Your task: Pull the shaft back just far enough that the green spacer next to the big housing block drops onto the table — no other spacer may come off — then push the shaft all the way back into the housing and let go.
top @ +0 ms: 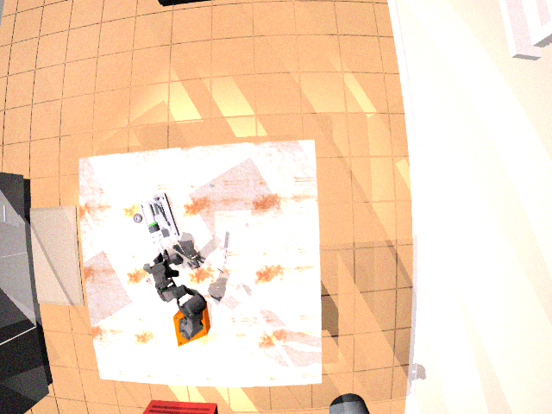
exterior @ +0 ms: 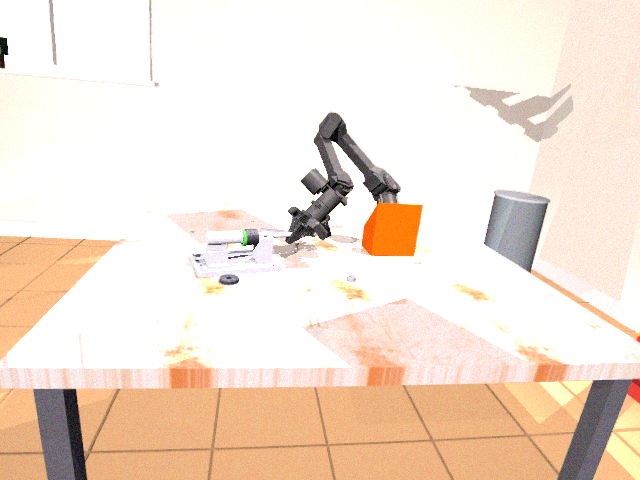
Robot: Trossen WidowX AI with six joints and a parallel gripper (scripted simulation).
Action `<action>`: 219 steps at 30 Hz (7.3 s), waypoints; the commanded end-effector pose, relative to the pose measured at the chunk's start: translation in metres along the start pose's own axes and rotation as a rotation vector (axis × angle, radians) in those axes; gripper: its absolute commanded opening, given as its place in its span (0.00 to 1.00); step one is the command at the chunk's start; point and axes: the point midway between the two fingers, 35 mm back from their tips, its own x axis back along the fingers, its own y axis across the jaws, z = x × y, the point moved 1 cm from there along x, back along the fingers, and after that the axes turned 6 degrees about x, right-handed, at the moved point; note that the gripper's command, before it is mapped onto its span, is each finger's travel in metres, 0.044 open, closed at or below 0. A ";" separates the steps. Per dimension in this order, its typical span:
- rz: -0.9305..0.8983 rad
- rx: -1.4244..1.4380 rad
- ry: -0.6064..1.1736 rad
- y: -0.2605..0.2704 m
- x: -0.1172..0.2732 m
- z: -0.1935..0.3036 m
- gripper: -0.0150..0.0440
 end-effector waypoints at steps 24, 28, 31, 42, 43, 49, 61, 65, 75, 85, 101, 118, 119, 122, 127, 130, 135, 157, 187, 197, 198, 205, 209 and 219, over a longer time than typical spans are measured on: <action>-0.002 -0.003 -0.001 0.000 0.000 0.000 0.25; -0.002 -0.003 -0.001 0.000 0.000 0.000 0.25; -0.002 -0.003 -0.001 0.000 -0.001 0.001 0.25; -0.002 -0.003 -0.001 0.001 -0.003 0.003 0.25; -0.002 -0.003 -0.001 0.001 -0.003 0.003 0.25; -0.002 -0.003 -0.001 0.001 -0.004 0.005 0.25; -0.002 -0.003 -0.001 0.001 -0.006 0.007 0.25; -0.002 -0.003 -0.001 0.001 -0.007 0.008 0.25; -0.002 -0.003 -0.001 0.001 -0.009 0.010 0.25; -0.002 -0.003 -0.001 0.002 -0.011 0.012 0.25; -0.003 -0.004 0.000 0.002 -0.014 0.015 0.25; -0.003 -0.004 0.000 0.003 -0.017 0.018 0.25; -0.003 -0.004 0.000 0.003 -0.018 0.018 0.25; -0.003 -0.004 0.000 0.003 -0.018 0.019 0.25; -0.003 -0.004 0.000 0.003 -0.019 0.020 0.25; -0.003 -0.004 0.000 0.003 -0.020 0.020 0.25; -0.003 -0.004 0.000 0.003 -0.021 0.021 0.25; -0.003 -0.004 0.000 0.004 -0.025 0.026 0.25; -0.004 -0.004 0.001 0.004 -0.031 0.032 0.25; -0.004 -0.004 0.001 0.005 -0.032 0.033 0.25; -0.004 -0.004 0.001 0.005 -0.033 0.034 0.25; -0.004 -0.004 0.001 0.005 -0.034 0.035 0.25; -0.004 -0.005 0.001 0.005 -0.035 0.036 0.25; -0.004 -0.005 0.001 0.005 -0.037 0.038 0.25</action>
